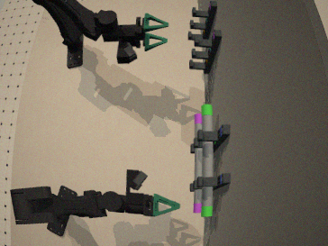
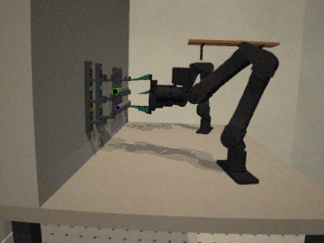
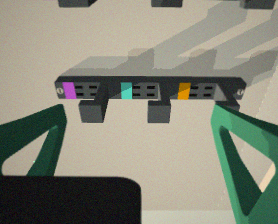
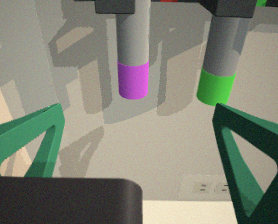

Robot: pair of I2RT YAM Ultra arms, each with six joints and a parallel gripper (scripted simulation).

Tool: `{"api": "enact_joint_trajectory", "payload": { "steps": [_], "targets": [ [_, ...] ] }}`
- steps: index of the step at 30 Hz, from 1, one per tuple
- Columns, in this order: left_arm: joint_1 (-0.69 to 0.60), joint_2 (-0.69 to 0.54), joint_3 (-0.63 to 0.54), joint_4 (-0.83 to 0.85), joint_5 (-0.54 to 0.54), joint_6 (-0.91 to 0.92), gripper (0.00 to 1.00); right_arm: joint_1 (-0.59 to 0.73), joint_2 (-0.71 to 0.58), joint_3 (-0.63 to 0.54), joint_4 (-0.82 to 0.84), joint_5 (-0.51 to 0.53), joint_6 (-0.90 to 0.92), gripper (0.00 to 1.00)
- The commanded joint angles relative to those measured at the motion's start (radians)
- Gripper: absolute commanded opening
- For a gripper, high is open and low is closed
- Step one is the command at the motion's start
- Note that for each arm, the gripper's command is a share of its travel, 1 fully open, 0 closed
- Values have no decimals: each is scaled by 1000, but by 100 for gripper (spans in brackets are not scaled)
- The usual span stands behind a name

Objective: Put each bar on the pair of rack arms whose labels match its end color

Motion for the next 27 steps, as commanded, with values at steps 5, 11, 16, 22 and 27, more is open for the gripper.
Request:
{"api": "enact_joint_trajectory", "payload": {
  "steps": [5,11,16,22,27],
  "targets": [
    [-9,6,-10,11,-6,-1,100,-47,36,-12,75,-60,3,100],
    [-9,6,-10,11,-6,-1,100,-52,61,9,80,-67,3,100],
    [-9,6,-10,11,-6,-1,100,-57,81,30,80,-72,3,100],
    [-9,6,-10,11,-6,-1,100,-61,100,51,79,-76,3,100],
    [-9,6,-10,11,-6,-1,100,-65,104,74,60,-79,3,100]
  ]
}}
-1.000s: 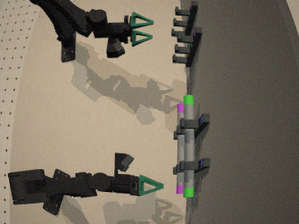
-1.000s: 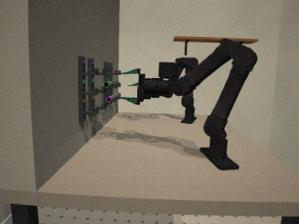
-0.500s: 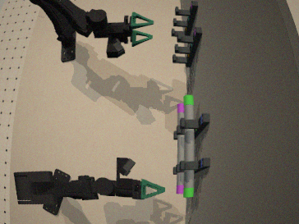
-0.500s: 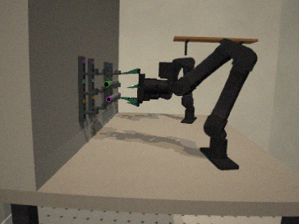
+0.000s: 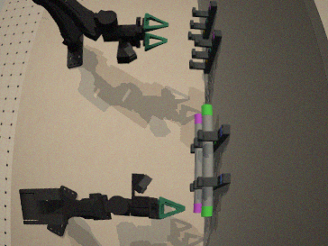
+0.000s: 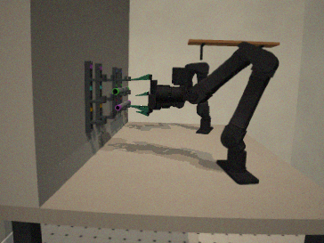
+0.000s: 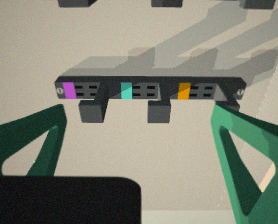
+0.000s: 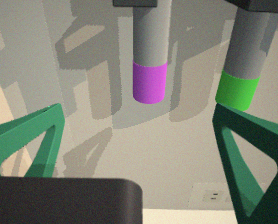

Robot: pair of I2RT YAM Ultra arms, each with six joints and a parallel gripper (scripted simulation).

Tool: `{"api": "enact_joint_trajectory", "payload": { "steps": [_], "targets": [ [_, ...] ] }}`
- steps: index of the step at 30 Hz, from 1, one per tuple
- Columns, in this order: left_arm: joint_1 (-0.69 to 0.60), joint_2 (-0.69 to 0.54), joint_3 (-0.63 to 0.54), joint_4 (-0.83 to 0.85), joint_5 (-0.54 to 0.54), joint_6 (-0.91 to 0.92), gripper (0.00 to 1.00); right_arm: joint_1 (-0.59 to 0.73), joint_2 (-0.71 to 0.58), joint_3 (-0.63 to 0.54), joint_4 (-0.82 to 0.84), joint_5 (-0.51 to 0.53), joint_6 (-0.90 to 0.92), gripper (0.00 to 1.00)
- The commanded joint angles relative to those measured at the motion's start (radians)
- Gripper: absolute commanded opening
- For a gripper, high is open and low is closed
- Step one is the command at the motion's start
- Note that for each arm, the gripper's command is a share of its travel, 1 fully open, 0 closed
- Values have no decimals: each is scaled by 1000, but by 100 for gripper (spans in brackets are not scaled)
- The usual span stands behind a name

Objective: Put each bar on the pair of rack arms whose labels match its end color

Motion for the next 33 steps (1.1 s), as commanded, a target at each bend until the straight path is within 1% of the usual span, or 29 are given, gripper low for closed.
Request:
{"api": "enact_joint_trajectory", "payload": {
  "steps": [1,13,28,33],
  "targets": [
    [-9,6,-10,11,-6,-1,100,-12,3,45,-3,-12,3,100],
    [-9,6,-10,11,-6,-1,100,-20,15,103,-48,-19,3,100],
    [-9,6,-10,11,-6,-1,100,-30,107,166,-19,-29,3,100],
    [-9,6,-10,11,-6,-1,100,-32,111,182,-31,-31,3,100]
  ]
}}
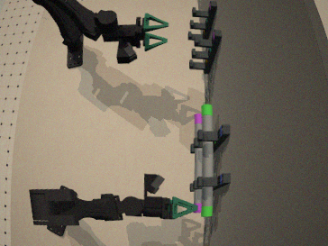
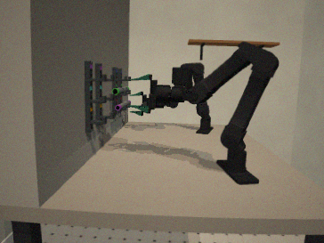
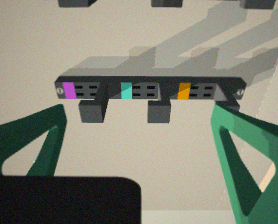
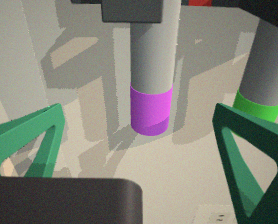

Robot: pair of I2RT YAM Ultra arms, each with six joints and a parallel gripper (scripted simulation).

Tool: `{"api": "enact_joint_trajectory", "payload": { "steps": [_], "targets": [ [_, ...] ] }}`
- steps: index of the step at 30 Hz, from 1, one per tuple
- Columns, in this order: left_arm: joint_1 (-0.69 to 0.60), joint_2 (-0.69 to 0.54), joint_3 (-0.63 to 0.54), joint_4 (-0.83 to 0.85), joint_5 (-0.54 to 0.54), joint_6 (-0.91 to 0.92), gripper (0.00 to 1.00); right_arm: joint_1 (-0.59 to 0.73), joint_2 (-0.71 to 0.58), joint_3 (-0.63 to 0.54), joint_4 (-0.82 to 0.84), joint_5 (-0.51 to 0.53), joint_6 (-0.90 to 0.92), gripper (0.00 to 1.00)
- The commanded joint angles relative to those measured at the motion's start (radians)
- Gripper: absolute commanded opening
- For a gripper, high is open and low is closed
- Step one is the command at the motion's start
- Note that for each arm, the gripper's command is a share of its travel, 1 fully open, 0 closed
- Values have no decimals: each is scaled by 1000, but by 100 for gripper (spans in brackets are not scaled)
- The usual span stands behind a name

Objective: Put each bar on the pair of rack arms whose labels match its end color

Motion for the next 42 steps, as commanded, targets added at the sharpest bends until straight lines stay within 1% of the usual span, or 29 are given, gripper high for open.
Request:
{"api": "enact_joint_trajectory", "payload": {
  "steps": [1,12,29,42],
  "targets": [
    [-9,6,-10,11,-6,-1,100,-12,1,45,0,-10,3,100],
    [-9,6,-10,11,-6,-1,100,-18,22,108,-42,-17,3,100],
    [-9,6,-10,11,-6,-1,100,-28,67,133,-22,-27,3,100],
    [-9,6,-10,11,-6,-1,100,-28,52,137,-41,-27,3,100]
  ]
}}
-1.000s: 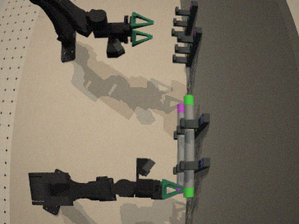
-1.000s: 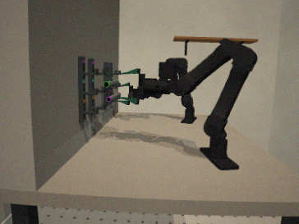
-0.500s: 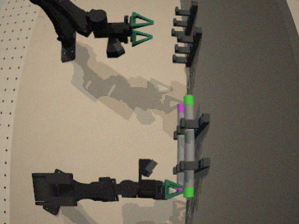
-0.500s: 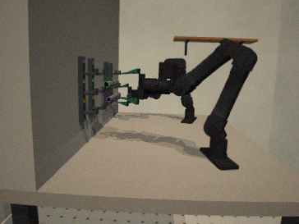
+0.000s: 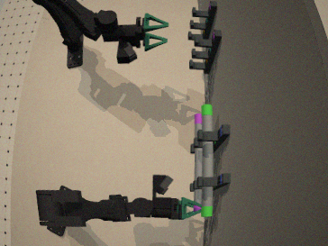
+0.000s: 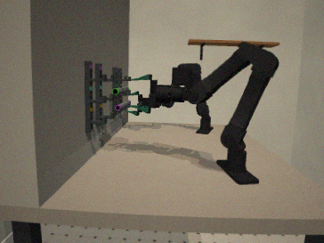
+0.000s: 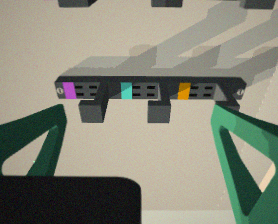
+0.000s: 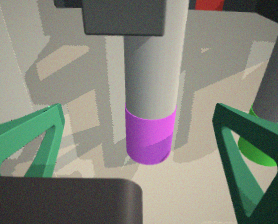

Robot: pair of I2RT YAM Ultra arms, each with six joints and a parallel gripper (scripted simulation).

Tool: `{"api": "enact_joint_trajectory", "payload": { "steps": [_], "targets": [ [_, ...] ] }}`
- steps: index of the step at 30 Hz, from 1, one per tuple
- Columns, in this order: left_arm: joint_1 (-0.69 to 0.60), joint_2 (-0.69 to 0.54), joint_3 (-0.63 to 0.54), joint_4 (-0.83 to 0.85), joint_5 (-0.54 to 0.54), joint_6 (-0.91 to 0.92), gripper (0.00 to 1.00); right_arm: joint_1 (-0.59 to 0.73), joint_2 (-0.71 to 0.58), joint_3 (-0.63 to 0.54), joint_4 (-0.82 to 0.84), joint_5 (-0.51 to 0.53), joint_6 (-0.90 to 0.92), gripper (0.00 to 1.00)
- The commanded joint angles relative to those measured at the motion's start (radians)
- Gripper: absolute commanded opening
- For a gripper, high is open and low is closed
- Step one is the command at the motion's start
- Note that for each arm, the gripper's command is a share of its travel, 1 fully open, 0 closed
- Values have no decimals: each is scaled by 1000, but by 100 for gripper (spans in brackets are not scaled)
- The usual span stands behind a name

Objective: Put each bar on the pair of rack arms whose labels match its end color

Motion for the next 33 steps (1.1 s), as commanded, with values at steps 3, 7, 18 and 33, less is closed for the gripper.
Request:
{"api": "enact_joint_trajectory", "payload": {
  "steps": [3,7,18,33],
  "targets": [
    [-9,6,-10,11,-6,-1,100,-10,-22,36,-13,-8,3,100],
    [-9,6,-10,11,-6,-1,100,-10,-26,36,-18,-8,3,100],
    [-9,6,-10,11,-6,-1,100,-11,-48,44,-47,-9,3,100],
    [-9,6,-10,11,-6,-1,100,-12,-52,40,-48,-10,3,100]
  ]
}}
